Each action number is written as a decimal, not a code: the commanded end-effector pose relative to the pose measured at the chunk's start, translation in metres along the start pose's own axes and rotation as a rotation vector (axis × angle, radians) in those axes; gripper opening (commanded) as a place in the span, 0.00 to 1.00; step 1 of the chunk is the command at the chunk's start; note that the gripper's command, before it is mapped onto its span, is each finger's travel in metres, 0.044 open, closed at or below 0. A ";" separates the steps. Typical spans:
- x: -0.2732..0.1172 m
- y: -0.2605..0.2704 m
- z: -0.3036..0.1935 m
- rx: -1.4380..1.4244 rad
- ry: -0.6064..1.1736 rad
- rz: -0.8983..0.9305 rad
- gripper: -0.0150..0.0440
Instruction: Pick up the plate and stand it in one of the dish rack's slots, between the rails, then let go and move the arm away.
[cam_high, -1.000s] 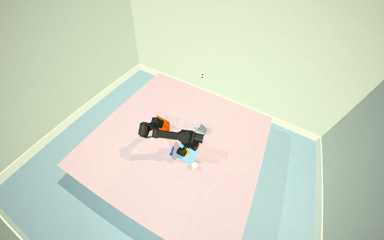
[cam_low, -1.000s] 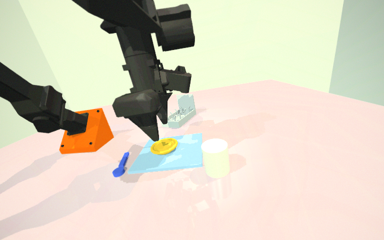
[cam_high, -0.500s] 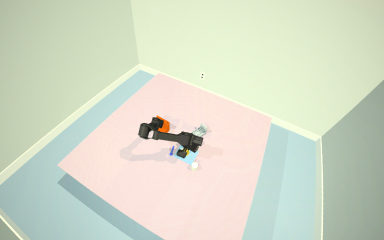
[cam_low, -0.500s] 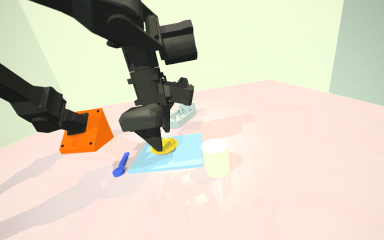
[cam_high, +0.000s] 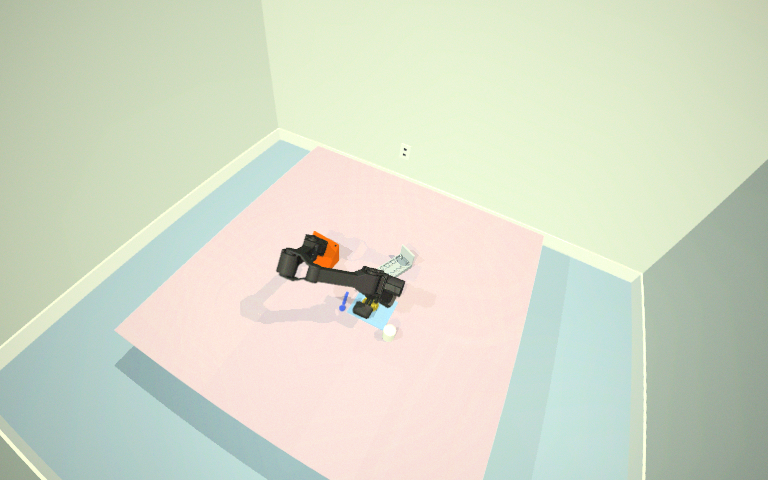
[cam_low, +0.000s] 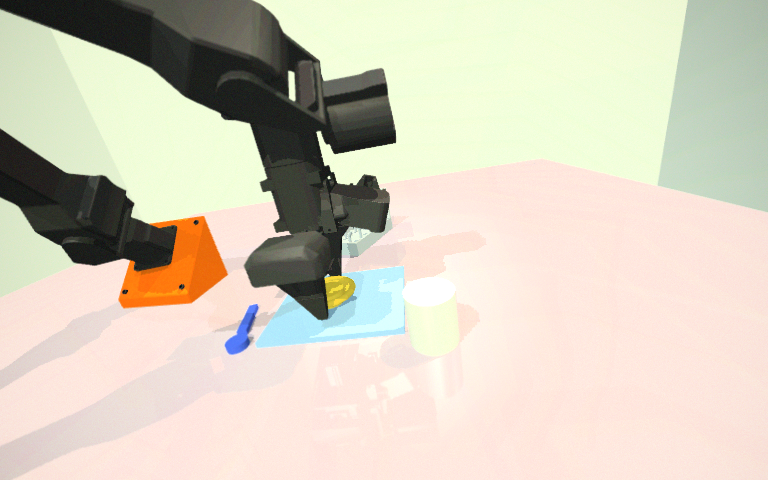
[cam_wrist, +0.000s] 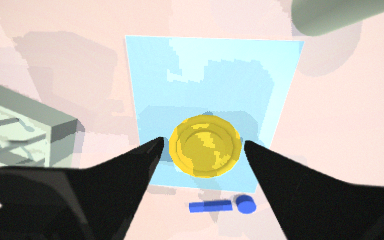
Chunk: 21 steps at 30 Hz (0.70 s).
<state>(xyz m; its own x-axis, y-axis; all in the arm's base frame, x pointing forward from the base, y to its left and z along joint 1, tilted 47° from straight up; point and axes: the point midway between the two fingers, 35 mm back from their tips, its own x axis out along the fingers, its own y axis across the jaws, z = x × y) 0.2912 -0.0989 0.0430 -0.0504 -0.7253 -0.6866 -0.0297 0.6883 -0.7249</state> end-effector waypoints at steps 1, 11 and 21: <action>0.002 0.000 -0.001 -0.005 0.003 -0.004 0.85; 0.002 0.000 -0.001 -0.005 0.003 -0.004 0.80; -0.005 0.000 0.001 -0.010 -0.003 -0.001 0.55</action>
<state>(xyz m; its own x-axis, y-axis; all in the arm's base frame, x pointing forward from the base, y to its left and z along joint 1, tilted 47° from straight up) 0.2899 -0.0993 0.0426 -0.0549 -0.7267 -0.6848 -0.0375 0.6868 -0.7259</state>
